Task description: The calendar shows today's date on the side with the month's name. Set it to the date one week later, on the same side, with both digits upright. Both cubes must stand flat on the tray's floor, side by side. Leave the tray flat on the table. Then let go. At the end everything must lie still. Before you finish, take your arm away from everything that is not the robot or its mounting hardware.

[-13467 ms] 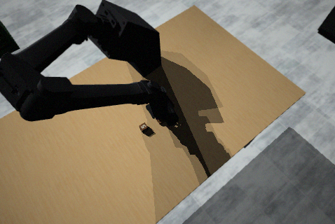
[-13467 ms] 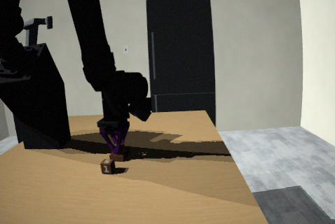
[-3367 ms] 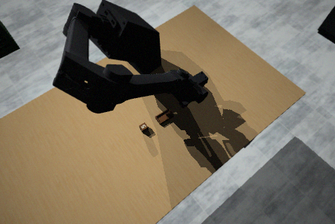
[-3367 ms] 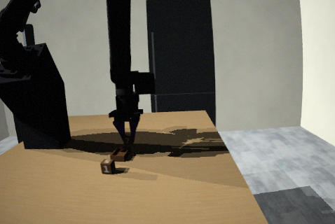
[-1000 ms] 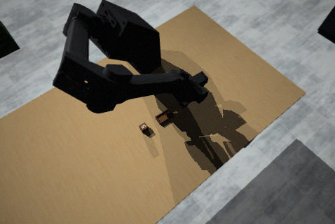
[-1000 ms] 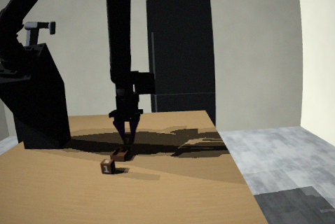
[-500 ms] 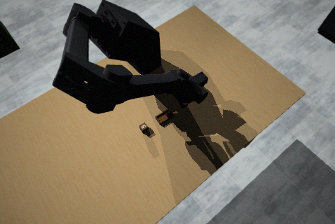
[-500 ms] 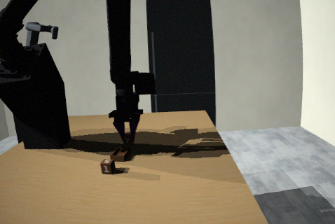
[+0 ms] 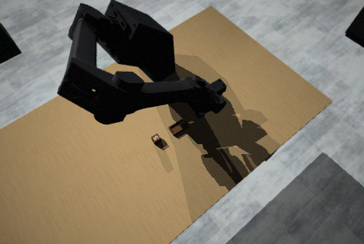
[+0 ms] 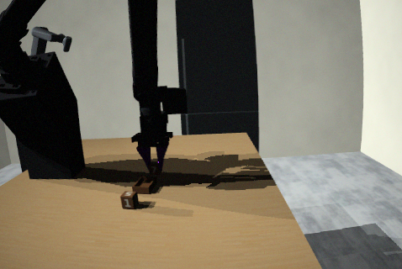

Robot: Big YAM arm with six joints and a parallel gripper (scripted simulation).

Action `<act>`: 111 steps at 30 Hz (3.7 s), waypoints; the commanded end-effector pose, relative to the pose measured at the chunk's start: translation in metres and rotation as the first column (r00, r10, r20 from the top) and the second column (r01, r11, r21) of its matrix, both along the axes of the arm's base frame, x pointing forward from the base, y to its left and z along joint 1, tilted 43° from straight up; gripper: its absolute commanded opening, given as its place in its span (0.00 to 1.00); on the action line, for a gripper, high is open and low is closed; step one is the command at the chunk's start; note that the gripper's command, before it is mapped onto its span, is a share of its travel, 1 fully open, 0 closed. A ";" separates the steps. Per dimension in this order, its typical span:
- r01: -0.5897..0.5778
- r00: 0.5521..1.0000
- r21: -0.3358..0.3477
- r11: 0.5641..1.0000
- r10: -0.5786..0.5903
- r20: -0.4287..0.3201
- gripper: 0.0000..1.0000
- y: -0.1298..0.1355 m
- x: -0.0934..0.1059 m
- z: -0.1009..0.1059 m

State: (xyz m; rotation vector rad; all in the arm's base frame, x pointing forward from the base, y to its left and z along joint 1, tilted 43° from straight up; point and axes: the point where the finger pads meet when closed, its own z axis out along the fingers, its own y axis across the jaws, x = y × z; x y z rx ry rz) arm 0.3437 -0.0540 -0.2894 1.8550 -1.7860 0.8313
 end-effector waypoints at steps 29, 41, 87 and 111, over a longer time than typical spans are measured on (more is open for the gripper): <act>-0.008 1.000 0.004 1.000 0.008 0.010 0.25 0.000 0.005 -0.003; -0.011 1.000 0.005 1.000 0.011 0.013 0.25 0.001 0.007 -0.002; -0.010 1.000 0.005 1.000 0.010 0.013 0.37 0.000 0.007 -0.003; -0.021 1.000 0.006 1.000 0.021 0.020 0.45 0.014 0.007 0.010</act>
